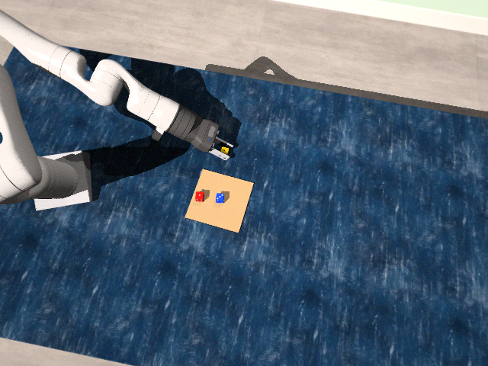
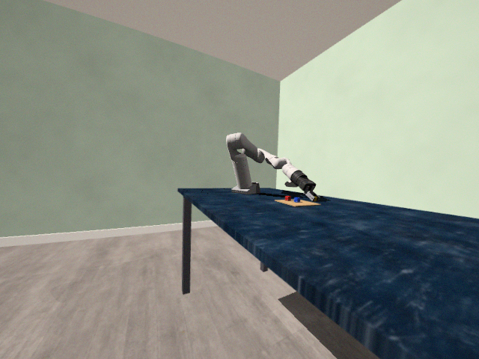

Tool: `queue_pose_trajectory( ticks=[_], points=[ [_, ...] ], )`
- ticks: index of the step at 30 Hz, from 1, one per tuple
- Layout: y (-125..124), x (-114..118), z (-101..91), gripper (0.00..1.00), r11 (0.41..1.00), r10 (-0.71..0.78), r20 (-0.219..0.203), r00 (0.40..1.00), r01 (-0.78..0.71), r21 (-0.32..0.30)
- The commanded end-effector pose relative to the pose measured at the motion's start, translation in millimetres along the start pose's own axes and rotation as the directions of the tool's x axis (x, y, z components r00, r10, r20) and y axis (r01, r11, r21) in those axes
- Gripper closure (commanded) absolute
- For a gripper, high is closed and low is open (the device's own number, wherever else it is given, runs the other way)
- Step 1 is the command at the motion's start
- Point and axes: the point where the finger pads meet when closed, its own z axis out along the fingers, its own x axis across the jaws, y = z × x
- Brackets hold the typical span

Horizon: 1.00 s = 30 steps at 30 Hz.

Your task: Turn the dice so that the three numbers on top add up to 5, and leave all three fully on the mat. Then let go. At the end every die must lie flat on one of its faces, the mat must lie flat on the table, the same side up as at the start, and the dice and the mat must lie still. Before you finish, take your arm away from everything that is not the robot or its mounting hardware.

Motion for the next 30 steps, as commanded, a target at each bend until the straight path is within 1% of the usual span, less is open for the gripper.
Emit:
queue_pose_trajectory(
  ticks=[1, 4, 5, 7, 8, 30],
  points=[
    [0.6, 0.2, -0.2, 0.42, 1.000, 0.001, 0.000, 1.000, -0.001, -0.001],
    [0.6, 0.2, -0.2, 0.42, 1.000, 0.001, 0.000, 1.000, -0.001, -0.001],
    [0.6, 0.2, -0.2, 0.36, 1.000, 0.001, 0.000, 1.000, -0.001, -0.001],
    [0.6, 0.2, -0.2, 0.36, 1.000, 0.001, 0.000, 1.000, -0.001, -0.001],
    [0.6, 0.2, -0.2, 0.30, 1.000, 0.001, 0.000, 1.000, -0.001, -0.001],
    [0.6, 0.2, -0.2, 0.30, 1.000, 0.001, 0.000, 1.000, -0.001, -0.001]
  ],
)
